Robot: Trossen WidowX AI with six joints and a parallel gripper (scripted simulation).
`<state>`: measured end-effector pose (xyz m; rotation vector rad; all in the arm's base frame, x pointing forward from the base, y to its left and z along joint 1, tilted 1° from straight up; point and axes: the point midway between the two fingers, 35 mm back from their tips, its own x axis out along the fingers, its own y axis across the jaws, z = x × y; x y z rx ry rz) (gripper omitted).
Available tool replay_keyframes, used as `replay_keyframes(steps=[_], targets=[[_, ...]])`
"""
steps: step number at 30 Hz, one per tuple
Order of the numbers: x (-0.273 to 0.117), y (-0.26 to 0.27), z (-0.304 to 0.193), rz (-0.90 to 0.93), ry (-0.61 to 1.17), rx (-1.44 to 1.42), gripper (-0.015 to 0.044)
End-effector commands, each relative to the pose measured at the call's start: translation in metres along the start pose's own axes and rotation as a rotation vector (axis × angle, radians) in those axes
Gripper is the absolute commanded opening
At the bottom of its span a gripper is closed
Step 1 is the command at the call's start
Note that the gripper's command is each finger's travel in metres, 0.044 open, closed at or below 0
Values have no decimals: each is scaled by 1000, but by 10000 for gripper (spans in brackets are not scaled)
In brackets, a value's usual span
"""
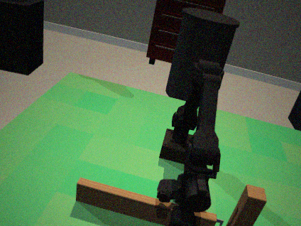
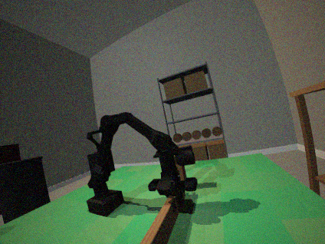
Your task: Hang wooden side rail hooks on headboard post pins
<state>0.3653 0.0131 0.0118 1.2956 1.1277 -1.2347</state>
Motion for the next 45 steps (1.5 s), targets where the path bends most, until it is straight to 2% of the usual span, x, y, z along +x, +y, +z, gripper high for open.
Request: replay_keyframes(steps=[1, 45], targets=[[0, -4, 1, -4, -2, 10, 0], [0, -19, 0, -2, 0, 1, 0]])
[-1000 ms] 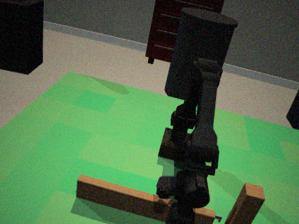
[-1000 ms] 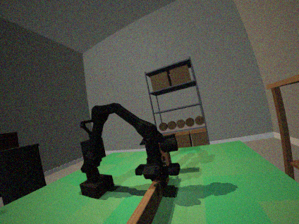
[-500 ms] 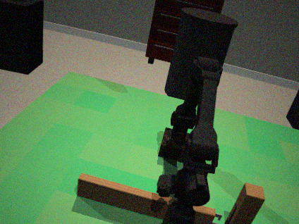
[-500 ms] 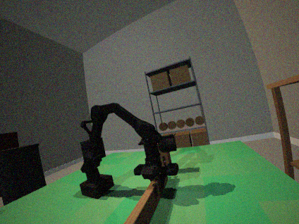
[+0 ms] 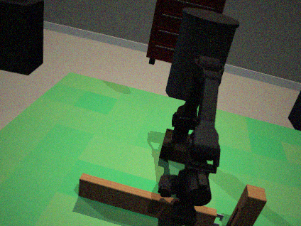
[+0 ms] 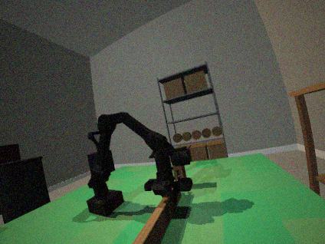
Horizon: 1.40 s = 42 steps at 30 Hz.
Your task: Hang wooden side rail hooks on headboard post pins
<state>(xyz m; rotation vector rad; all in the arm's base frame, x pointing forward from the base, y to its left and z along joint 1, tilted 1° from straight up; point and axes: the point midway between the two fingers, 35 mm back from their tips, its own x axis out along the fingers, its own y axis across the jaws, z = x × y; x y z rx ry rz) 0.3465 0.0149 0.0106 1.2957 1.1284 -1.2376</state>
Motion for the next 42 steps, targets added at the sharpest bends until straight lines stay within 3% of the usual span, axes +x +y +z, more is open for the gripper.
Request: replay_keyframes(steps=[1, 42], targets=[[0, 0, 0, 0, 0, 0, 0], [-6, 0, 0, -3, -2, 8, 0]])
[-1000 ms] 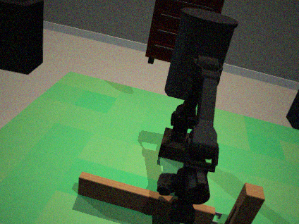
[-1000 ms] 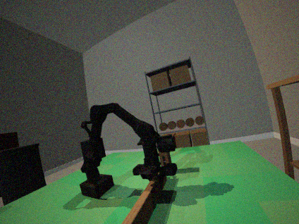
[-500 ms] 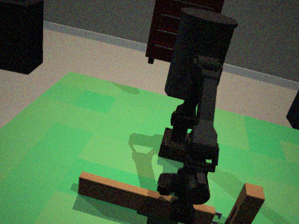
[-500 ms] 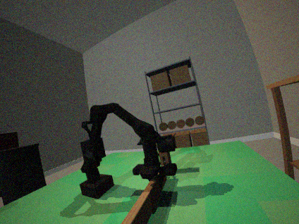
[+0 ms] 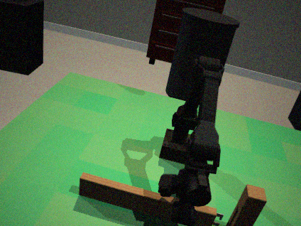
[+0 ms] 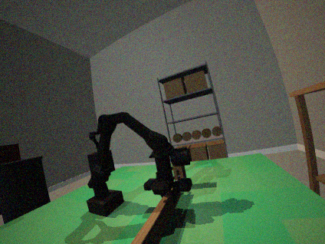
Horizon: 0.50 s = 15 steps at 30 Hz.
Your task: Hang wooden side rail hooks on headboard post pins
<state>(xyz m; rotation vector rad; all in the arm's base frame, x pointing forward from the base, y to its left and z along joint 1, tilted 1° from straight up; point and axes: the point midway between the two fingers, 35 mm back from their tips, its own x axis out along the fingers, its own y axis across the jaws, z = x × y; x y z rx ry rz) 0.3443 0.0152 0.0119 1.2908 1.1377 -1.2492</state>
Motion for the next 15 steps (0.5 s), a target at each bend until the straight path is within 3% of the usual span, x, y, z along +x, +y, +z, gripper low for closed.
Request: replay_keyframes(steps=[1, 15], targets=[[-4, 2, 0, 10, -1, 7, 0], [-7, 2, 0, 10, -1, 7, 0]])
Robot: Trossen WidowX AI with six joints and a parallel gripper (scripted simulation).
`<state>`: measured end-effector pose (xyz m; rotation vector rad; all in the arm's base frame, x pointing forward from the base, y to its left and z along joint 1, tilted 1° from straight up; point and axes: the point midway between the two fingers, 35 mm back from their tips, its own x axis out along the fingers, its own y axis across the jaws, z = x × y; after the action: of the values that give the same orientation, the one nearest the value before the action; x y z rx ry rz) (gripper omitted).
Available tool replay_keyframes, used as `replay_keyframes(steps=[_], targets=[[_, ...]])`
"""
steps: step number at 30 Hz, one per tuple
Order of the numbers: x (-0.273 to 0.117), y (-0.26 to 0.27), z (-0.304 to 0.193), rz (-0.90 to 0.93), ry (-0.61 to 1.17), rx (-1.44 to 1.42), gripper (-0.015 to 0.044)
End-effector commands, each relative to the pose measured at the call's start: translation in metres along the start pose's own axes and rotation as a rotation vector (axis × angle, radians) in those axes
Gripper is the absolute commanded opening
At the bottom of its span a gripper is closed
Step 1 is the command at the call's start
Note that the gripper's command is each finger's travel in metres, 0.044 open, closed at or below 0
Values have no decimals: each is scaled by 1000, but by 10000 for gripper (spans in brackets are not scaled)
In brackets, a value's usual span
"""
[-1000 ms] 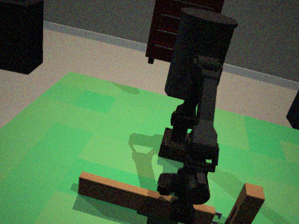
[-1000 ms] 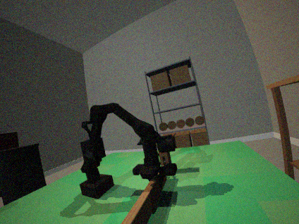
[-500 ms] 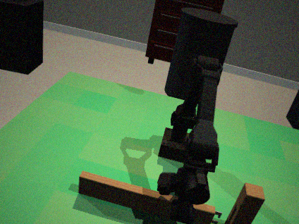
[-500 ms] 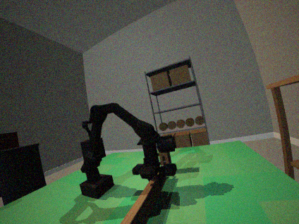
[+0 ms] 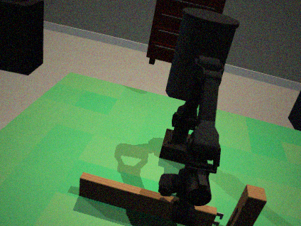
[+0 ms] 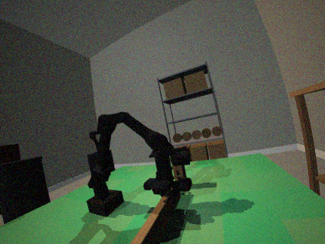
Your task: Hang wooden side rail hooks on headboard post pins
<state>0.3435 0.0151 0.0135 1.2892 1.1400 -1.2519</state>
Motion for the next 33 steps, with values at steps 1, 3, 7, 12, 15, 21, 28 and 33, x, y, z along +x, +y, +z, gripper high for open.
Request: replay_keyframes(steps=[1, 3, 7, 12, 15, 21, 28, 33], targets=[[-5, 3, 0, 14, -1, 6, 0], [-6, 3, 0, 14, -1, 6, 0], [-6, 3, 0, 14, -1, 6, 0], [-7, 3, 0, 14, -1, 6, 0], [-8, 3, 0, 14, -1, 6, 0], [-9, 3, 0, 14, -1, 6, 0], [-10, 3, 0, 14, -1, 6, 0], [-11, 3, 0, 14, -1, 6, 0]])
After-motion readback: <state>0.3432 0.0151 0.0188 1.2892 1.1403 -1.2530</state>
